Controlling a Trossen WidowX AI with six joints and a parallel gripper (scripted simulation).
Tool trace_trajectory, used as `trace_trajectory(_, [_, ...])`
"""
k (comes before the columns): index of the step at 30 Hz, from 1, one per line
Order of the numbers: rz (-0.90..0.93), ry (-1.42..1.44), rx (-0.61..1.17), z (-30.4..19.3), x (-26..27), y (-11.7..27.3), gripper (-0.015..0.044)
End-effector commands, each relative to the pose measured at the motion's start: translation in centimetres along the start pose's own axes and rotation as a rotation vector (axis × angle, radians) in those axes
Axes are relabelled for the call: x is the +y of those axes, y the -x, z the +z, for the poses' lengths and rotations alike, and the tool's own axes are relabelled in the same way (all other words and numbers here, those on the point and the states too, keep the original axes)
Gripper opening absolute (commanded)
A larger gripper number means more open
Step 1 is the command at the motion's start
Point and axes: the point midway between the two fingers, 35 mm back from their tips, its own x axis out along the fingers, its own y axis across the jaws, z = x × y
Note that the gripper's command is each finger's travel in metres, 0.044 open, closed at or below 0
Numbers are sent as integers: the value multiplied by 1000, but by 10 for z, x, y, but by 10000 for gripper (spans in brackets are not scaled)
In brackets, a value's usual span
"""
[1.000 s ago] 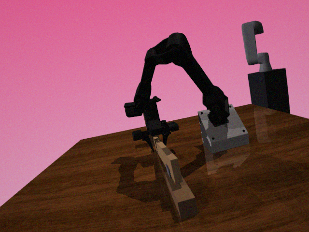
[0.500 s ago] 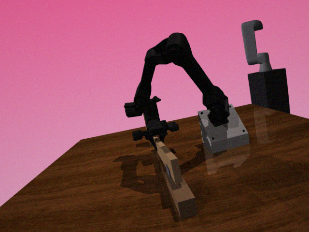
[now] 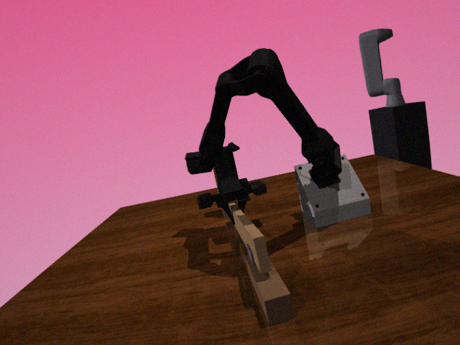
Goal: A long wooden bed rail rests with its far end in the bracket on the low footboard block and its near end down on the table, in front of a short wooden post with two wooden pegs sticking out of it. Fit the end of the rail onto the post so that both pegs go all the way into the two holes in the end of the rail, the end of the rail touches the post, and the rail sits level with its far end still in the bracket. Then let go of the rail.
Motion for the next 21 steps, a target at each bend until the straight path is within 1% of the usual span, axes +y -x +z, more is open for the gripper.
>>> trace_trajectory(1, [-5,3,-4,0,-1,3,0])
trace_trajectory(21, [-5,3,-4,0,-3,13,0])
